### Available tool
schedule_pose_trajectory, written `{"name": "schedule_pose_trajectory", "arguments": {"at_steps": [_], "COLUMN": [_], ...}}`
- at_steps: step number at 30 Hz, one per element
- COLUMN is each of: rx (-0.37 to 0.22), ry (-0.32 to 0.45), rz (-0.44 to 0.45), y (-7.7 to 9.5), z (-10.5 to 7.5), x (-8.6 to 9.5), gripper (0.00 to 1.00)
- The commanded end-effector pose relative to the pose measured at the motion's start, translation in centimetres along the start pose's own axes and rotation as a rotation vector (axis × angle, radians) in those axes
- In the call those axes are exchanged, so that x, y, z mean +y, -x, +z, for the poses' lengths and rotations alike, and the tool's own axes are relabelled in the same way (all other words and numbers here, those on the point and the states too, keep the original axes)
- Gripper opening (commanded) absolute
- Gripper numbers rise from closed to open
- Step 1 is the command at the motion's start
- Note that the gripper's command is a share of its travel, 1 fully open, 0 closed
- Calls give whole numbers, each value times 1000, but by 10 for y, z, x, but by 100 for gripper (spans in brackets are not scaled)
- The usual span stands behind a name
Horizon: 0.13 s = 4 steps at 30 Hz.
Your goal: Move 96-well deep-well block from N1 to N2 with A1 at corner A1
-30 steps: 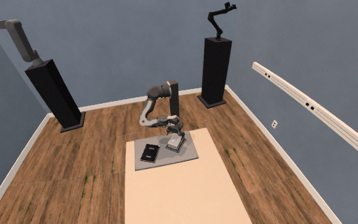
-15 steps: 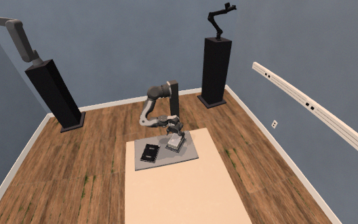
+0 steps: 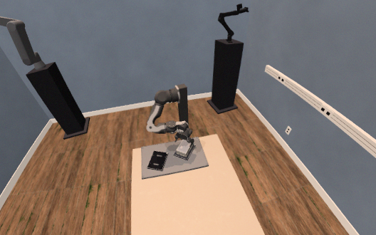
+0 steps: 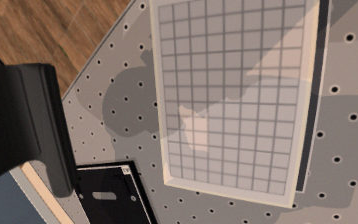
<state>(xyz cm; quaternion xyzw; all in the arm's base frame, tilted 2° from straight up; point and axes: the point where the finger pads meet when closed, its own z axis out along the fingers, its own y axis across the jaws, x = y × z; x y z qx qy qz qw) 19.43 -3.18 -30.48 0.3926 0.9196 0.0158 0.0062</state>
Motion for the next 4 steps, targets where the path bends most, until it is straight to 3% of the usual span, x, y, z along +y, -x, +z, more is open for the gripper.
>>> {"name": "schedule_pose_trajectory", "arguments": {"at_steps": [1, 4], "rx": [-1, -1], "ry": [-5, -5], "rz": [4, 4], "y": [0, 0], "z": [0, 0], "x": [-1, -1], "gripper": [77, 77]}}
